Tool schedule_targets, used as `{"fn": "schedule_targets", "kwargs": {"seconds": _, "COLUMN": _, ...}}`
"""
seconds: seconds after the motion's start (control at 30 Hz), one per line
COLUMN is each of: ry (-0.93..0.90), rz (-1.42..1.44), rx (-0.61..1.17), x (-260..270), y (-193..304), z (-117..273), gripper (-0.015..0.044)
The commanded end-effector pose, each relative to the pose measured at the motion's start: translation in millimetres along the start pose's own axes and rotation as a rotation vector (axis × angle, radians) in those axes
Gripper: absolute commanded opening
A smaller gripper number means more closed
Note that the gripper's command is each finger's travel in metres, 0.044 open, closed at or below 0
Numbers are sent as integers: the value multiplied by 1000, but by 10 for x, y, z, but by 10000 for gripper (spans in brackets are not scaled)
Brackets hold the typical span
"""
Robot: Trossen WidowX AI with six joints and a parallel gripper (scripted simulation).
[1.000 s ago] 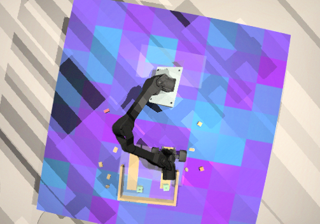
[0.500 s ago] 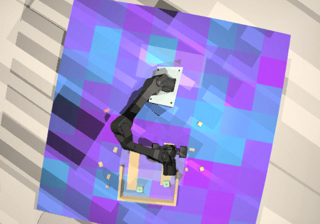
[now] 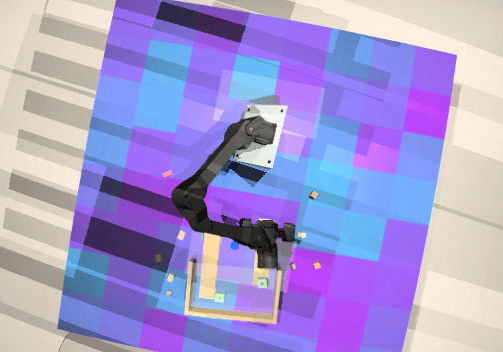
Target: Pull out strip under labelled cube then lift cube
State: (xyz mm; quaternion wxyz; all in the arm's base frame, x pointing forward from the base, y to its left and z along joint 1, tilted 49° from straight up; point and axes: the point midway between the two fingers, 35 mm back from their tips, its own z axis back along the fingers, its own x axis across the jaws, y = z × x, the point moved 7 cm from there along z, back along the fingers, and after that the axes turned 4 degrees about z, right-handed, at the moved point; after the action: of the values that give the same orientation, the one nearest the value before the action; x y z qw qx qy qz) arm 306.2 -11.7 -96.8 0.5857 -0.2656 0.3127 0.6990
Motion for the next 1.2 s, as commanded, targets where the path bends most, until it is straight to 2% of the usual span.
{"fn": "schedule_targets", "kwargs": {"seconds": 0.0, "ry": -1, "rz": 8, "rx": 20, "x": 14, "y": 117, "z": -37, "gripper": 0}}
{"fn": "schedule_targets", "kwargs": {"seconds": 1.17, "ry": -1, "rz": 10, "rx": 22, "x": 51, "y": 644, "z": -30, "gripper": 0}}
